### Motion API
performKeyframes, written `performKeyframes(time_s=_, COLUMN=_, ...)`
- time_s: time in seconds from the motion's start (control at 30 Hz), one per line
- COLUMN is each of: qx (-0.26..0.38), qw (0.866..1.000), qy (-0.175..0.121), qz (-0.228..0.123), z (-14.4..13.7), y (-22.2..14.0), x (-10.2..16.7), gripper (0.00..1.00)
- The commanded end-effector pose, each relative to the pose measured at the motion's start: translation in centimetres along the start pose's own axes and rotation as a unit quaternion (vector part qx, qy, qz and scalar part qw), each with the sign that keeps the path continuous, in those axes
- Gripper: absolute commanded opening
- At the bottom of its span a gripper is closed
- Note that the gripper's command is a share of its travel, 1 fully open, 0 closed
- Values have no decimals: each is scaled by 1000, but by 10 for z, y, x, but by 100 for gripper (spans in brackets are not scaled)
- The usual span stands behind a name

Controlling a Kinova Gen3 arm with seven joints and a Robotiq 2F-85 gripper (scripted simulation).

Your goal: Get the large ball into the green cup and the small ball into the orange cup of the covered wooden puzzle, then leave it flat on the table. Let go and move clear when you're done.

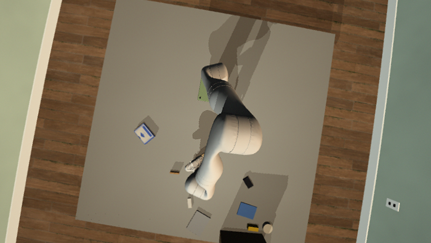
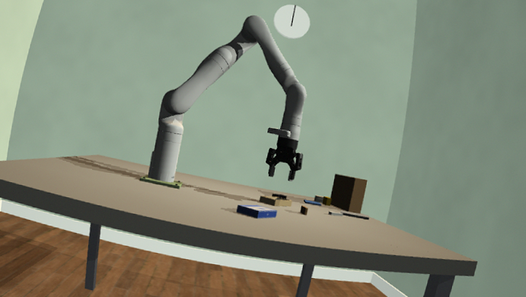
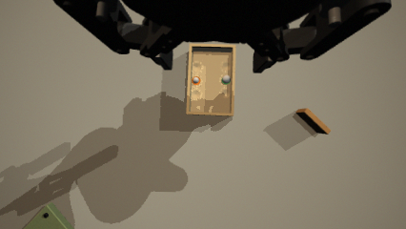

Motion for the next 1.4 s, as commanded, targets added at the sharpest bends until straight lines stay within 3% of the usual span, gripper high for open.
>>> performKeyframes(time_s=0.0, qx=0, qw=1000, qy=1, qz=-1, z=0, y=-1, x=-1, gripper=95)
performKeyframes(time_s=1.37, qx=0, qw=1000, qy=1, qz=-1, z=0, y=-1, x=-1, gripper=95)
Point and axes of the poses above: the point where the finger pads meet when closed, its own x axis out along the fingers, its own z axis across the jaws, y = z × x, the point moved 7 cm from there along -x, back along the fingers, and after that the axes turned 7 degrees about -x, right-handed, at the moved point
